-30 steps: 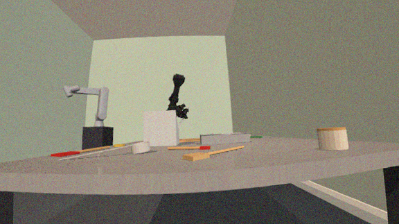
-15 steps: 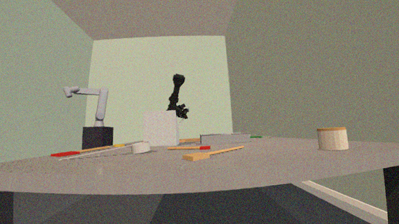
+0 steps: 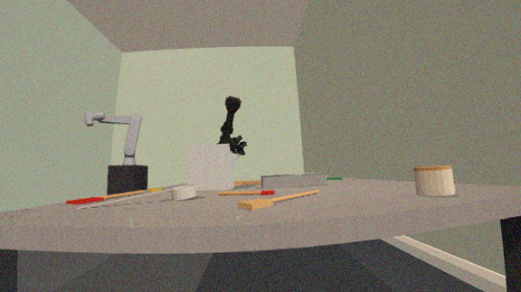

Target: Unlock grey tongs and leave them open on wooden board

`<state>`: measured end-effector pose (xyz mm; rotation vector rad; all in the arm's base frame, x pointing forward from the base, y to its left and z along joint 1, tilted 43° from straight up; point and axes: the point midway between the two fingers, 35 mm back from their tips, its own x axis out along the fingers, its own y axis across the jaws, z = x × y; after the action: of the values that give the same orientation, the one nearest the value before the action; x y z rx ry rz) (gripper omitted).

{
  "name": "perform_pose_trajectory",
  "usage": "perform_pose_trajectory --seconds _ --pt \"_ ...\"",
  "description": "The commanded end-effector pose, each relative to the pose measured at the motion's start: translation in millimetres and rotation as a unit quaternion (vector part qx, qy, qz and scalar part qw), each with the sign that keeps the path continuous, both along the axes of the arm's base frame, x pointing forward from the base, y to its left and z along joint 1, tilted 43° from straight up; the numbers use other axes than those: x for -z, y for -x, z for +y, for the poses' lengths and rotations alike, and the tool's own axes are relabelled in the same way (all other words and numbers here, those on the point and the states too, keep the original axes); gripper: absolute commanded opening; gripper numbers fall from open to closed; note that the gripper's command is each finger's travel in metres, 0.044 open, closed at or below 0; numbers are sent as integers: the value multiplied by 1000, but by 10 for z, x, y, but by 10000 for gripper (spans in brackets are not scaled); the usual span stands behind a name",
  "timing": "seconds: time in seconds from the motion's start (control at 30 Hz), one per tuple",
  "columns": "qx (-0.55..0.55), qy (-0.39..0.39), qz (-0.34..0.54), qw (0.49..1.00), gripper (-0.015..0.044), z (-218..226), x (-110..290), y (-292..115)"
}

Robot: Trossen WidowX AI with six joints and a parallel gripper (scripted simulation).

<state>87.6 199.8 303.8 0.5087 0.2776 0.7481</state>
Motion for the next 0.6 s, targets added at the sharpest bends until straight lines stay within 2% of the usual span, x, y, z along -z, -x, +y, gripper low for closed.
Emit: perform_pose_trajectory --seconds 0.0,0.57 --pt "-10 15 -1 1000 -150 42 -24 -10" --pt "-83 142 23 986 -150 286 16 -92"
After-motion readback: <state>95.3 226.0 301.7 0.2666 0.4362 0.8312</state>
